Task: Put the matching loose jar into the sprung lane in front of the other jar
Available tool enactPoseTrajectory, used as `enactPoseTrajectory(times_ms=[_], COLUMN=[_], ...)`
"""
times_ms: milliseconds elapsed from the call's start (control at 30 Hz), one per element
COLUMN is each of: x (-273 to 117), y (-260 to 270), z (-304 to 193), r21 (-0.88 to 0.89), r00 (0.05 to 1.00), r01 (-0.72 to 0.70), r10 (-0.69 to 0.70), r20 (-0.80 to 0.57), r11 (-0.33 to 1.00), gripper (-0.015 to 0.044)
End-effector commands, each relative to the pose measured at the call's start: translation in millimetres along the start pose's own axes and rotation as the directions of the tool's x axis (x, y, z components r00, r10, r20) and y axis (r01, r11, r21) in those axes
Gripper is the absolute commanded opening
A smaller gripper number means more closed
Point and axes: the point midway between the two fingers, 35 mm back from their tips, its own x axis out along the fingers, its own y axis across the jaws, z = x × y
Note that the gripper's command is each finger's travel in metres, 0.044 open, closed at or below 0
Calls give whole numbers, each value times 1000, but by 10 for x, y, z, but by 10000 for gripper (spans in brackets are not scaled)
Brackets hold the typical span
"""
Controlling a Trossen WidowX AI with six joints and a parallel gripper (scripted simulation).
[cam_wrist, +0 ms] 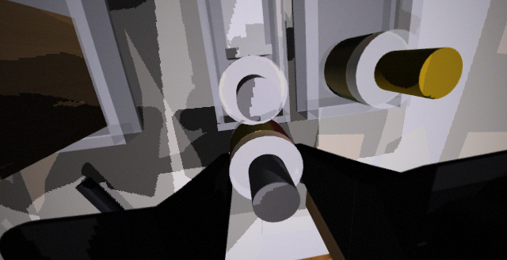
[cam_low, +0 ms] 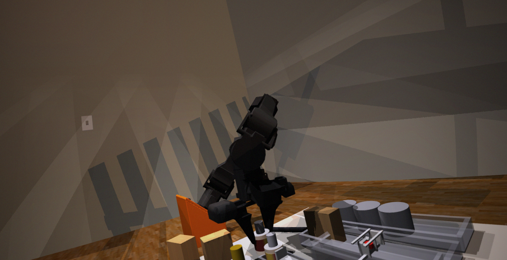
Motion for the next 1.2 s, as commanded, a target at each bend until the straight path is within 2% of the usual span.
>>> enactPoseTrajectory(times_ms=[0,1167], x=[-25,-39], y=[11,23], z=[89,259], r21=[-9,-10], r00=[1000,1000], r01=[0,0], r10=[0,0], r20=[18,19], r11=[1000,1000], gripper=[0,0])
